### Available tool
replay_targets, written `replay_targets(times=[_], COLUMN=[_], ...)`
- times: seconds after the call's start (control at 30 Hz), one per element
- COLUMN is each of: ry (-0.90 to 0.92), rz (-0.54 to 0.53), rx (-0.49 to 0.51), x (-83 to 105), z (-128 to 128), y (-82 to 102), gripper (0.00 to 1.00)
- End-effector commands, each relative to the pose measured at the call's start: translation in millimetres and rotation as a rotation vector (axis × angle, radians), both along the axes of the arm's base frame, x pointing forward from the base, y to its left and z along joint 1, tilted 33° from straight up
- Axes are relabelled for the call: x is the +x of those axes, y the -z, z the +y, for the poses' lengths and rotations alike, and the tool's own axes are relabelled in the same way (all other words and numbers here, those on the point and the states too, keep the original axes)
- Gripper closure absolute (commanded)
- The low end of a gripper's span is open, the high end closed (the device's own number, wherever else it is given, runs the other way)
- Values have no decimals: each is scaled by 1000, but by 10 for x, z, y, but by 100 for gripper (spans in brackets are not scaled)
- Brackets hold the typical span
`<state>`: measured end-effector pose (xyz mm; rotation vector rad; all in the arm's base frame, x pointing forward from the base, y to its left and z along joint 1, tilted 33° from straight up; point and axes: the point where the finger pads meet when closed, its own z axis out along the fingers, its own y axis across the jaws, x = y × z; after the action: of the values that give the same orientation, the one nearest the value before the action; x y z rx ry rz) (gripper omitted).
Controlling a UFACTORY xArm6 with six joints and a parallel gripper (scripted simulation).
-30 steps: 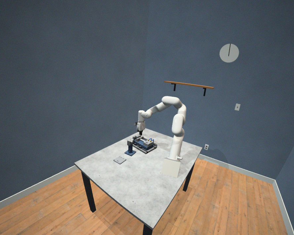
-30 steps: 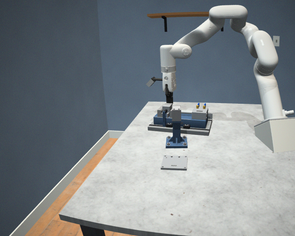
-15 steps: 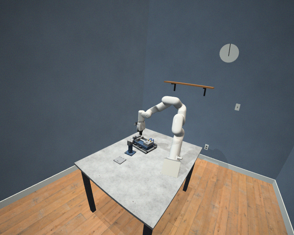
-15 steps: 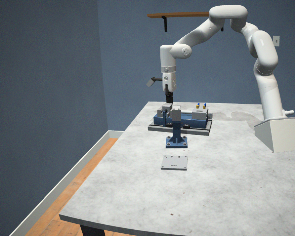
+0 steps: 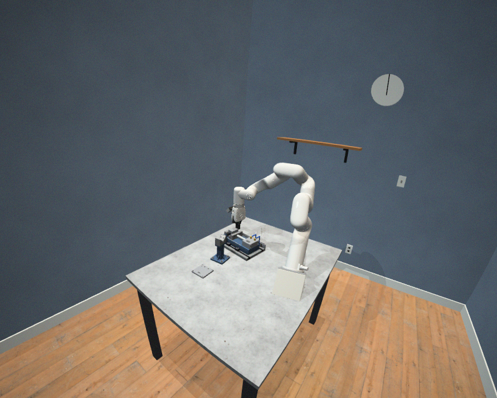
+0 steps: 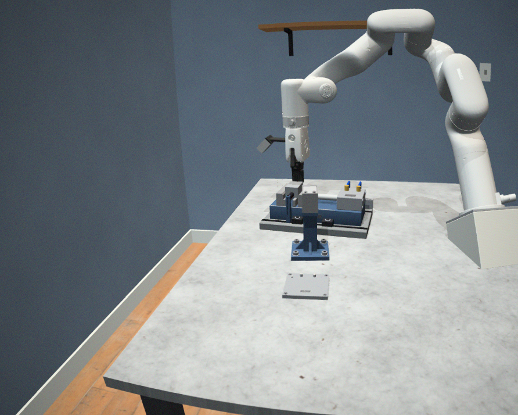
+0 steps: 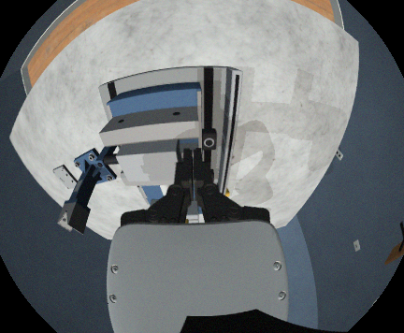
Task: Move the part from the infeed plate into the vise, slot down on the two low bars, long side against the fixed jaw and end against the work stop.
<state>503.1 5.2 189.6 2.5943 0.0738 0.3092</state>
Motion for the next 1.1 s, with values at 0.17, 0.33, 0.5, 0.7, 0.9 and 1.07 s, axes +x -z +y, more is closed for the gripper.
replay_targets(times=[0.17,0.33,0.5,0.7,0.9,1.07], ry=[-13,-13,-13,-13,-13,-13], rz=[0,0,0,0,0,0], rx=[10,10,10,10,10,10], x=[6,6,6,6,6,6], z=[80,80,80,56,8,-74], y=[28,28,28,14,-13,-60], gripper=[100,100,100,100,100,100])
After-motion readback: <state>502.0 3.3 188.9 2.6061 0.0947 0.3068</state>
